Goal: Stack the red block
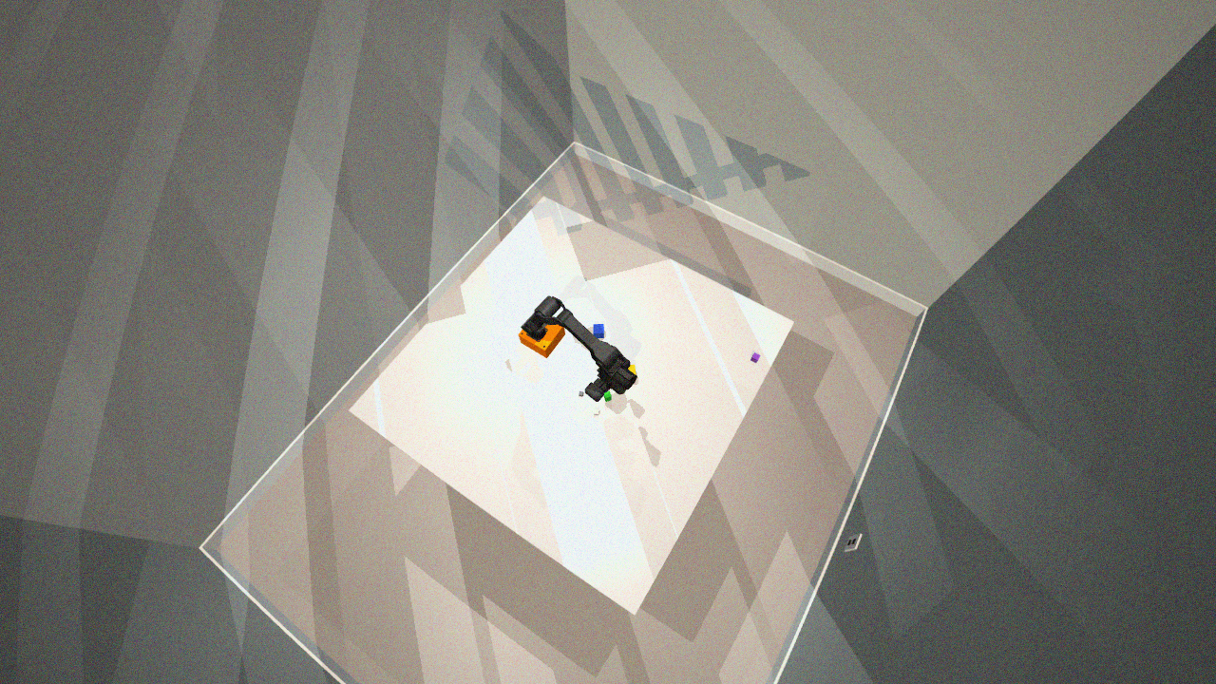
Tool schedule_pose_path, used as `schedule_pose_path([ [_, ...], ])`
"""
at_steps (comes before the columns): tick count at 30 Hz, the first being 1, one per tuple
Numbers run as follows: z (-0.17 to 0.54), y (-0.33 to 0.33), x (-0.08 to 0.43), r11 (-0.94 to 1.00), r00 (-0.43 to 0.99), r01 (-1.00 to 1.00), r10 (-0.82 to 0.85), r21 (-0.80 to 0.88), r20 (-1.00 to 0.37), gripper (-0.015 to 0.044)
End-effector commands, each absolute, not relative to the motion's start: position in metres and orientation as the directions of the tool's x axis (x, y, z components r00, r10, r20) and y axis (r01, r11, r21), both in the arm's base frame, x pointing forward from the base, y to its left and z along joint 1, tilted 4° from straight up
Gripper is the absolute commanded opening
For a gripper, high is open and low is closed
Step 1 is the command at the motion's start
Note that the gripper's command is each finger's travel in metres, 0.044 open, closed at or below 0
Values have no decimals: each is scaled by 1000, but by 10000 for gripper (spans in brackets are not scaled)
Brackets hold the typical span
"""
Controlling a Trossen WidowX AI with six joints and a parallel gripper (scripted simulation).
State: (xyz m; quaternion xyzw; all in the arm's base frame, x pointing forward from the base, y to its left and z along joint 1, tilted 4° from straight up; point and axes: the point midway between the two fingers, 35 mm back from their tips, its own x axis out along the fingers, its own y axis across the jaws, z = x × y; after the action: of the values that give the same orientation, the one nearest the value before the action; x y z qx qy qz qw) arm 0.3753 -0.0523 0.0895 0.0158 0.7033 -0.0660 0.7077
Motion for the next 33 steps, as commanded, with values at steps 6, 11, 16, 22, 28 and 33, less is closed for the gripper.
schedule_pose_path([
  [6, 67, -54, 378, 991, 3, 108, -74, -73, -997, 0],
  [11, 48, -54, 375, 991, 3, 108, -74, -73, -997, 0],
  [16, 38, -56, 376, 991, 3, 108, -74, -73, -997, 0],
  [22, 17, -59, 375, 991, 3, 108, -74, -73, -997, 0],
  [28, 19, -59, 375, 991, 3, 108, -74, -73, -997, 0],
  [33, 18, -59, 375, 991, 3, 108, -74, -73, -997, 0],
])
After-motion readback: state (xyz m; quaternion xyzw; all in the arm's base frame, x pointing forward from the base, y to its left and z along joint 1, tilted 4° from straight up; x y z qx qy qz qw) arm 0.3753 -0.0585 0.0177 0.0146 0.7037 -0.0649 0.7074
